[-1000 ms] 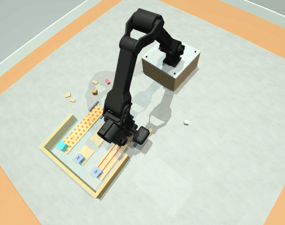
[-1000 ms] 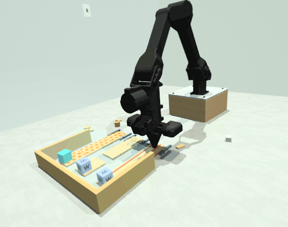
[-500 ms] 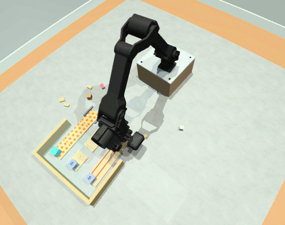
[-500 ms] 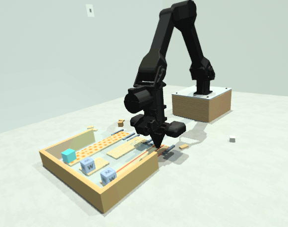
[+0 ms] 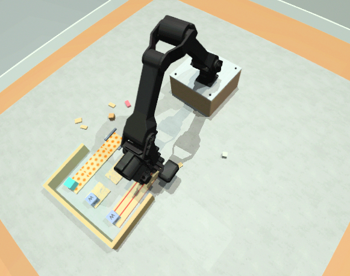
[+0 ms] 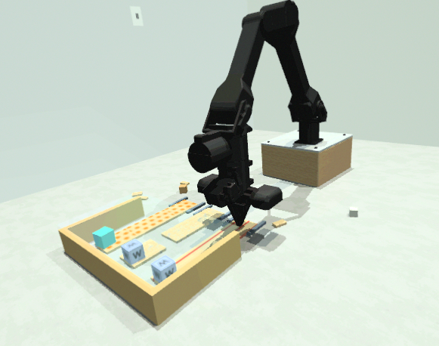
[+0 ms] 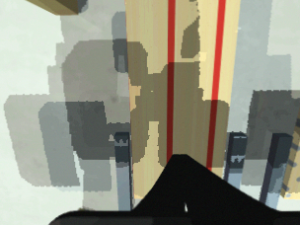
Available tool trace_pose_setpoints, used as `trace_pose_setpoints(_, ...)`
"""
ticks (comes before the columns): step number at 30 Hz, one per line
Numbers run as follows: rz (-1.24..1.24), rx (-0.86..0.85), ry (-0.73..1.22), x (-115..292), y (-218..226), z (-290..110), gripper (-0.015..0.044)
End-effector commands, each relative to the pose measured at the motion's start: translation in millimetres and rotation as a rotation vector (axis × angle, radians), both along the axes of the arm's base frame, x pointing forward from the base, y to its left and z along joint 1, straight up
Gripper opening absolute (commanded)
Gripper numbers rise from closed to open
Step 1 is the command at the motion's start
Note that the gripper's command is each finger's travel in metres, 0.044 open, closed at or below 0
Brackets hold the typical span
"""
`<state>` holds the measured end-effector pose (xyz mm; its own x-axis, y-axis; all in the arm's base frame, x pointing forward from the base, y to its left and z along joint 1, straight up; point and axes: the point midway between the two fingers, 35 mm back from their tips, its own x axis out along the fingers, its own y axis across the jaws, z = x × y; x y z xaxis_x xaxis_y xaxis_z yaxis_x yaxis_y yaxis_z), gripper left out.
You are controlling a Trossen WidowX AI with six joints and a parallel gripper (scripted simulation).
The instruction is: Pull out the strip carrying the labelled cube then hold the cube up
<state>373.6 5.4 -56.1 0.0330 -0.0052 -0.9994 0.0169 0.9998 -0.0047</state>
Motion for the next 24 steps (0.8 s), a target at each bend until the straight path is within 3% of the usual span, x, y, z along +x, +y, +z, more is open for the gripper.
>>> trace_pose_setpoints(1, -0.004, 0.004, 0.003, 1, 1, -4, 0.0000)
trace_pose_setpoints(24, -0.004, 0.004, 0.006, -30, 1, -7, 0.0000)
